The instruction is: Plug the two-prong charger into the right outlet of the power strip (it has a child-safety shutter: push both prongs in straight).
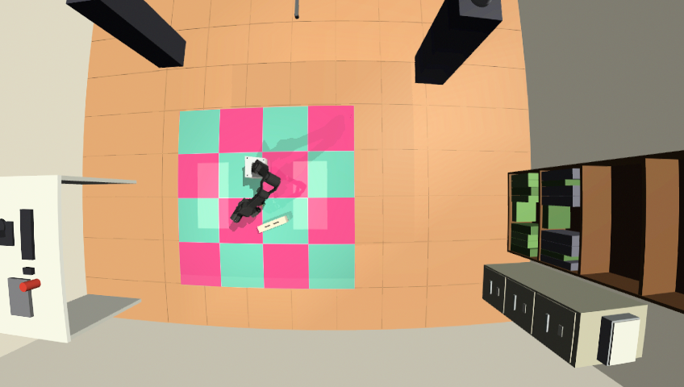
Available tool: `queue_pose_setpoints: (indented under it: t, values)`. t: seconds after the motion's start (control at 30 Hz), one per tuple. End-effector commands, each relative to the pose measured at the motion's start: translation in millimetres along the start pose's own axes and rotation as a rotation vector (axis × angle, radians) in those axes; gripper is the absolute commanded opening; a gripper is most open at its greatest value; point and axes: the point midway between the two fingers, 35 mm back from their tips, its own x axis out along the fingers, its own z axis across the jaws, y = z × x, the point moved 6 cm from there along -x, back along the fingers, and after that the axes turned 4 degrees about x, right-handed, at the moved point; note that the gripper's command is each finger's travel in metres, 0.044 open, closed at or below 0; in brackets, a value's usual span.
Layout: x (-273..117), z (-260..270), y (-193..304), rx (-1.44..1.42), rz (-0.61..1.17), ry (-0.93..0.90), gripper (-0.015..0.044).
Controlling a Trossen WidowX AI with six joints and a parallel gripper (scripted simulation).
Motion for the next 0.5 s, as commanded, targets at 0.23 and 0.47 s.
queue_pose_setpoints:
  t: [0.23, 0.47]
  values:
    - [13, 1, 1, -0.023, -0.003, -0.024, 0.044]
    - [22, 1, 0, -0.023, -0.003, -0.024, 0.044]
